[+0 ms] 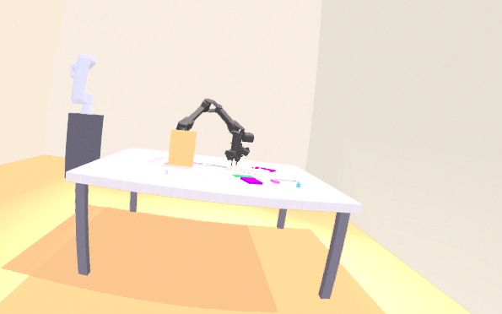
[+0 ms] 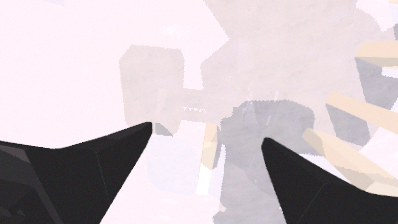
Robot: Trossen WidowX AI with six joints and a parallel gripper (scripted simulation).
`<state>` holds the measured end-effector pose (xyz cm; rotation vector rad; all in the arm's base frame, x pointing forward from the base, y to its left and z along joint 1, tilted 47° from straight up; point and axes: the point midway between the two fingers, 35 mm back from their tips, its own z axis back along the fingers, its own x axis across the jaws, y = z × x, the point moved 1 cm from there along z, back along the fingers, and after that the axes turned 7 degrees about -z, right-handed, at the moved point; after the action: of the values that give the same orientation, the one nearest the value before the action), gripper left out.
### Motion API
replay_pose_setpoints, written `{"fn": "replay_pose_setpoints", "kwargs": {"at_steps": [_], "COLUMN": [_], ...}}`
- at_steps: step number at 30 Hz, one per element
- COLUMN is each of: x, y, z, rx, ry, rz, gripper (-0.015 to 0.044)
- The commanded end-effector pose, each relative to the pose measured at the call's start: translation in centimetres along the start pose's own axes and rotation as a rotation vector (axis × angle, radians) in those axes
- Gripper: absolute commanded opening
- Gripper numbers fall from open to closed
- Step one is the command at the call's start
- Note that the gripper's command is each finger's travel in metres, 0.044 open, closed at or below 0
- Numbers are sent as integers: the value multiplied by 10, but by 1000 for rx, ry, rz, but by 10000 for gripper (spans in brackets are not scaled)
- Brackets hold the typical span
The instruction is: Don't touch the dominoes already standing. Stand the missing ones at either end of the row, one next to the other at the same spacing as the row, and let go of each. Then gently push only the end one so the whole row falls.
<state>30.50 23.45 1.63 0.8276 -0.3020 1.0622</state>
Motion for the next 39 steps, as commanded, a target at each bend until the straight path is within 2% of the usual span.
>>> {"fn": "replay_pose_setpoints", "kwargs": {"at_steps": [1, 16, 25, 27, 36, 39], "x": [-2, -2, -2, -2, -1, -1], "y": [-1, -1, -1, -2, -11, -11], "z": [-1, -1, 1, 20, 145, 154], "rx": [-3, -3, -3, -4, -7, -7], "ry": [4, 4, 4, 4, 8, 9], "rz": [-7, -7, -7, -7, -7, -7], "gripper": [414, 22, 22, 22, 22, 22]}}
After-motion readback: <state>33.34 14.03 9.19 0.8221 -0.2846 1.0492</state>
